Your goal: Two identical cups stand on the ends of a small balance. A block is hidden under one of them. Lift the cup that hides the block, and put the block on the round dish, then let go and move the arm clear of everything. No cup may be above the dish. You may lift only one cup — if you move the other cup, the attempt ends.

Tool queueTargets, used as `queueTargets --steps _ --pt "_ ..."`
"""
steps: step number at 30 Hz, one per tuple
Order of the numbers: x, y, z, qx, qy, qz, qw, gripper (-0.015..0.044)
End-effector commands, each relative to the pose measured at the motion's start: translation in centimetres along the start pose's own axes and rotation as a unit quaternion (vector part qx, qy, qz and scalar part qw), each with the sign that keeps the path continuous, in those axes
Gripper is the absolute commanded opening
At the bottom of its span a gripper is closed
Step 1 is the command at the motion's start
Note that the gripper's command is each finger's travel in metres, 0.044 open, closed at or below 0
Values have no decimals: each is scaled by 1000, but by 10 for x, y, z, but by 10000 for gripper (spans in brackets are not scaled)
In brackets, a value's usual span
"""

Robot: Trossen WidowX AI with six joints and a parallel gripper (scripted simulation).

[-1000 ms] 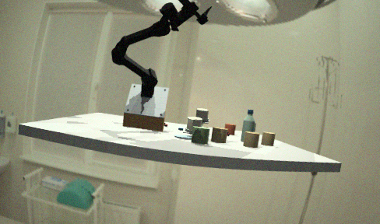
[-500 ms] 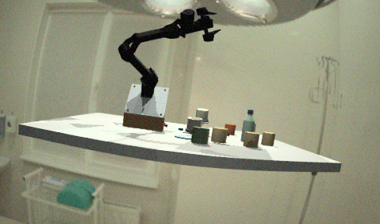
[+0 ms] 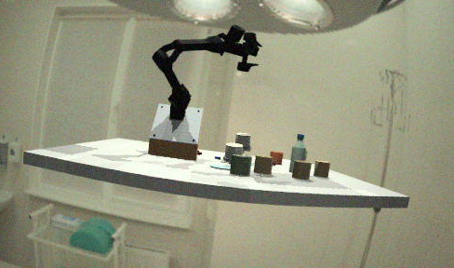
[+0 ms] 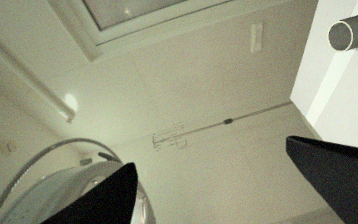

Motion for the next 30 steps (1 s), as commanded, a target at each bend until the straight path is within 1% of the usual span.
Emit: queueTargets --steps 1,7,14,22,30 --pt "-12 -25 -20 5 -55 24 998 440" --pt "-22 -61 -52 29 -141 56 988 440" --pt "-24 -99 -90 72 -235 83 966 440" --pt "-16 -132 -130 139 -330 100 928 440" --pt "1 -154 -165 223 -409 104 879 440"
Point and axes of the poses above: the point midway between the two fingers, 35 mm back from their tips, its own x axis back along the fingers, its own z axis across the jaws, y = z × x, the point moved 2 cm from there along x, back along the fingers, and after that the axes turned 11 degrees about x, right-handed, at the moved point
